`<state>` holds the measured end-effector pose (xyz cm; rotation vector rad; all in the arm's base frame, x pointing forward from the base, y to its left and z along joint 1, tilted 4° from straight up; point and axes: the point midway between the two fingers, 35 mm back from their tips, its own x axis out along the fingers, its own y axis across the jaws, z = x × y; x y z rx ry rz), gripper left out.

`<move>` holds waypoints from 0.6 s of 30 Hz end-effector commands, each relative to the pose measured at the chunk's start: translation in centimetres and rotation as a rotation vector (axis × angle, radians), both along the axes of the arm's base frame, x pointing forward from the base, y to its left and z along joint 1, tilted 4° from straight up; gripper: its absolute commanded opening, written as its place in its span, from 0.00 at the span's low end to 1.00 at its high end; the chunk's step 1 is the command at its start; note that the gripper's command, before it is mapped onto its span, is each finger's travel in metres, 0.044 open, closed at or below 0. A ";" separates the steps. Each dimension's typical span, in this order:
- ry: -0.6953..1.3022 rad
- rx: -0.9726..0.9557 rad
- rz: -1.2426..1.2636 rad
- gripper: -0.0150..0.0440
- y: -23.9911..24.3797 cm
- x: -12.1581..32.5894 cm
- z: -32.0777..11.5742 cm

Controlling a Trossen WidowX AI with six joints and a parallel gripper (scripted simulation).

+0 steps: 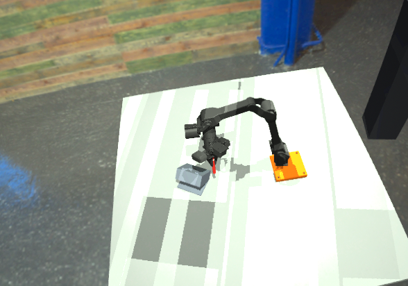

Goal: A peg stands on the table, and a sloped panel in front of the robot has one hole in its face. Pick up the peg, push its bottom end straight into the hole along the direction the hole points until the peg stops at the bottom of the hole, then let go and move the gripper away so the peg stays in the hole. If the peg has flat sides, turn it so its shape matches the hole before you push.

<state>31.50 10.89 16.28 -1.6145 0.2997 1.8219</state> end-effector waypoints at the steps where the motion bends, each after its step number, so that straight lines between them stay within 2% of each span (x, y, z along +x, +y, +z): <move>1: -0.012 0.020 -0.006 0.25 -0.3 0.5 0.3; 18: -0.033 0.091 -0.041 0.25 -2.0 1.9 0.9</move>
